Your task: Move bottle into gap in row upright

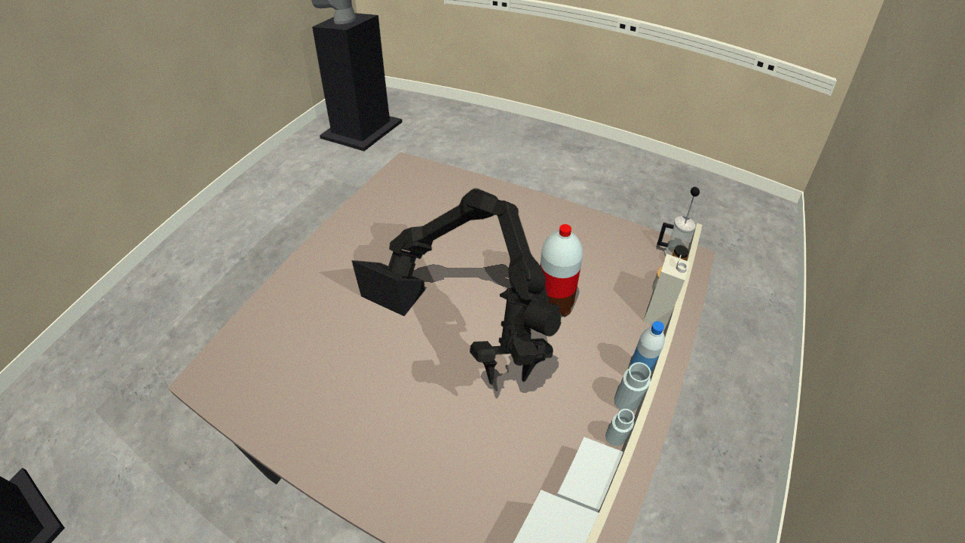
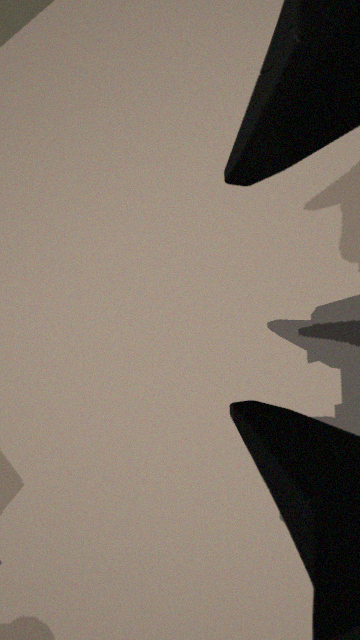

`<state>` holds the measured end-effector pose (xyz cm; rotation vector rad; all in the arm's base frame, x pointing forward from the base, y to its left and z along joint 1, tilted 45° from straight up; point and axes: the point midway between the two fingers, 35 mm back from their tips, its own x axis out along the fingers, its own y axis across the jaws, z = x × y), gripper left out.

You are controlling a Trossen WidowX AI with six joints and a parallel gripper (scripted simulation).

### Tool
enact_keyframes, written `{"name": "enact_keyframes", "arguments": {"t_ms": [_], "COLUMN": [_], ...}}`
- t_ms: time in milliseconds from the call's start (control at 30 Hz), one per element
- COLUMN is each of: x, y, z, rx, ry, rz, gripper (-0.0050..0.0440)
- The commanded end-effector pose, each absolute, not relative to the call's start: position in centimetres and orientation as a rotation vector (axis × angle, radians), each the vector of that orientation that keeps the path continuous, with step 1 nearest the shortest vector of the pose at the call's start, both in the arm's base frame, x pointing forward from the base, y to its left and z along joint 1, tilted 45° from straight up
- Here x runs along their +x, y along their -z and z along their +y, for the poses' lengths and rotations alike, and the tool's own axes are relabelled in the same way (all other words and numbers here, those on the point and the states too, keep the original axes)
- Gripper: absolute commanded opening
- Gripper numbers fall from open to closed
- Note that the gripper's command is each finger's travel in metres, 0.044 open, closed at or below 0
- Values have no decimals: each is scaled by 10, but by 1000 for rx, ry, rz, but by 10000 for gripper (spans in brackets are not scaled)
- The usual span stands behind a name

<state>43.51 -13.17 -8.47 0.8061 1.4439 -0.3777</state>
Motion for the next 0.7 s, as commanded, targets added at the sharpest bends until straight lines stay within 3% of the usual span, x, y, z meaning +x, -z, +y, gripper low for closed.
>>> {"name": "enact_keyframes", "arguments": {"t_ms": [0, 533, 667], "x": [440, 440, 440], "y": [75, 75, 59], "z": [-135, -135, -136], "rx": [802, 802, 816], "ry": [375, 375, 359], "rz": [1419, 1419, 1391], "gripper": [400, 400, 304]}}
